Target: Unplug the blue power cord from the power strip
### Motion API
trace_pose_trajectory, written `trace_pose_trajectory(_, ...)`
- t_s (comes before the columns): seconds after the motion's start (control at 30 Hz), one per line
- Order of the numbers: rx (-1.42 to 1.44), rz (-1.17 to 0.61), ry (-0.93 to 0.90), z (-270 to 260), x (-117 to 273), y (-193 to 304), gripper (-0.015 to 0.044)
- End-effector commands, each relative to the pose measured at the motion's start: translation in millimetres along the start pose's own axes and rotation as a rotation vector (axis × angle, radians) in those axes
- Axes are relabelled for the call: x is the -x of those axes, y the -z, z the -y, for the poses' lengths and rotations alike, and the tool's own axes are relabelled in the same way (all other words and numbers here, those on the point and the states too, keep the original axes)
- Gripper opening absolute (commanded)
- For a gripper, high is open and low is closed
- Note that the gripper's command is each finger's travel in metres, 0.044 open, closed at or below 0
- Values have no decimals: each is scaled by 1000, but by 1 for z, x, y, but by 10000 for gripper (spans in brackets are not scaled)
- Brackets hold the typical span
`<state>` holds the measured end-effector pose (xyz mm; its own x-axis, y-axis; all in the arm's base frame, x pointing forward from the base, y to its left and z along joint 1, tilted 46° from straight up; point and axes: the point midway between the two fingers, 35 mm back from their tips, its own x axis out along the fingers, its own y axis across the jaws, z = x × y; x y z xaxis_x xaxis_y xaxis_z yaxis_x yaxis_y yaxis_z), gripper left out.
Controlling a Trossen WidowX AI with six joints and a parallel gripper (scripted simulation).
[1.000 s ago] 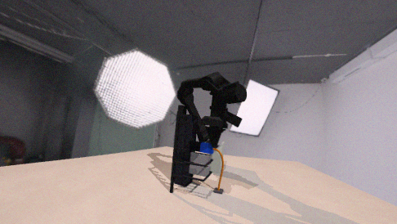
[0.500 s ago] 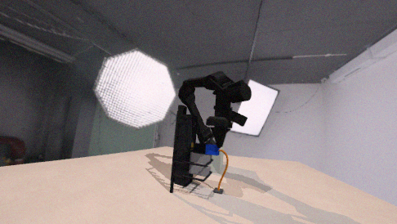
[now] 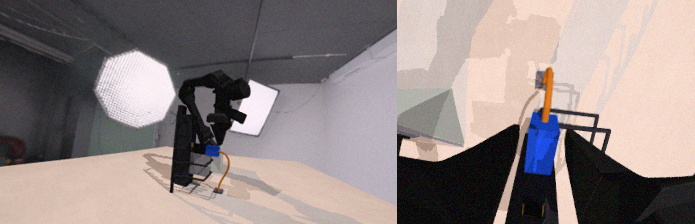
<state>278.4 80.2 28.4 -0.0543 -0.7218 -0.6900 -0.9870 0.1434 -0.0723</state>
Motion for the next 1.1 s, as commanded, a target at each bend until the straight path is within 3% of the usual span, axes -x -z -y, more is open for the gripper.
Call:
trace_pose_trajectory(0.0,-1,11,3,1,3,0,160)
trace_pose_trajectory(1.0,0,10,3,-1,-9,20,160)
trace_pose_trajectory(1.07,-7,16,-1,0,-7,20,108)
